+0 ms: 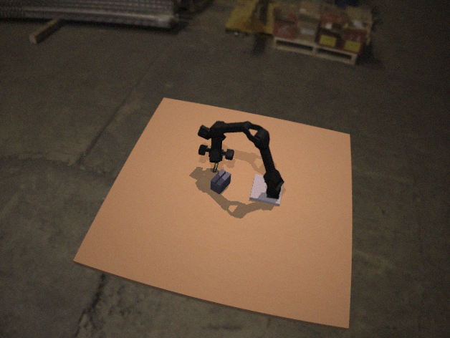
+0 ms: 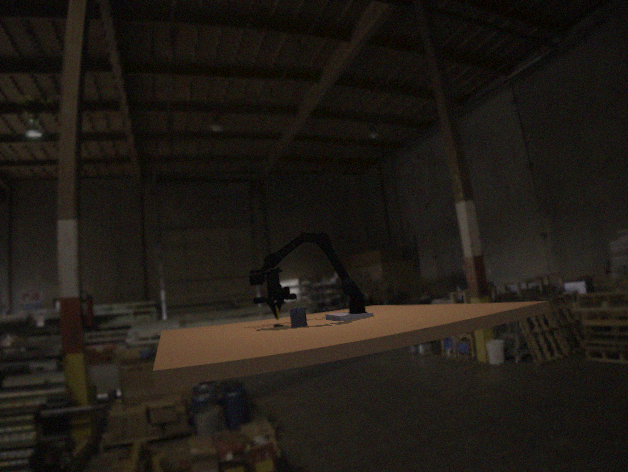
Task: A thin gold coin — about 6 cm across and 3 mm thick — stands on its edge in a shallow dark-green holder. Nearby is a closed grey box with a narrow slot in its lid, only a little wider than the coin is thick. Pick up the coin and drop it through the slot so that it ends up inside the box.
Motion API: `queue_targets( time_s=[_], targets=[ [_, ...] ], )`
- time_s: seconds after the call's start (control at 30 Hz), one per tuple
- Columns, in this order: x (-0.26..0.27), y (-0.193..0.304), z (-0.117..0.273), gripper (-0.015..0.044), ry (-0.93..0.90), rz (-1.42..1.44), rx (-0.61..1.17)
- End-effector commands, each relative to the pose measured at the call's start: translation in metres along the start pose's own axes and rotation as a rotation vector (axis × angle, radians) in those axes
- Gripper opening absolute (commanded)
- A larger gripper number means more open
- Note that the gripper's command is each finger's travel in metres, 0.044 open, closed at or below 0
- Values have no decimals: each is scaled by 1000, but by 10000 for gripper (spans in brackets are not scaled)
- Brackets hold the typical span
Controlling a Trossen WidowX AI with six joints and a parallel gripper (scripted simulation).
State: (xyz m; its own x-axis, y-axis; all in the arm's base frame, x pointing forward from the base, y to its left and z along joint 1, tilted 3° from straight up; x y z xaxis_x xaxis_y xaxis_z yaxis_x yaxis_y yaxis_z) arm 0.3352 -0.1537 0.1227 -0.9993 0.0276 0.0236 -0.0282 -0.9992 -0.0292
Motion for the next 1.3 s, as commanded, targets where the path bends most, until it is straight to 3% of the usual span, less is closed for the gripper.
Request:
queue_targets(
  time_s=[0.0, 0.8, 1.27],
  targets=[
    [-1, 1, 15, 0, 14, -5, 3],
    [3, -1, 68, 0, 11, -10, 3],
    [-3, 8, 69, 0, 13, -415, 1]
  ],
)
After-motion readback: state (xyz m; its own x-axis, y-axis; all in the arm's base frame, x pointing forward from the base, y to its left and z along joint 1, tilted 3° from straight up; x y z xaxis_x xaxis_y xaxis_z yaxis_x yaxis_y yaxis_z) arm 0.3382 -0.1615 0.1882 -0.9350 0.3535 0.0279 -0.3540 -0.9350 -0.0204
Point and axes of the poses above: the point midway between the two fingers, 35 mm back from their tips, its own z axis back along the fingers, its own x axis across the jaws, y = z × x, the point moved 8 cm from there along z, back along the fingers, and after that the axes turned 2 degrees about z, right-handed, at the moved point
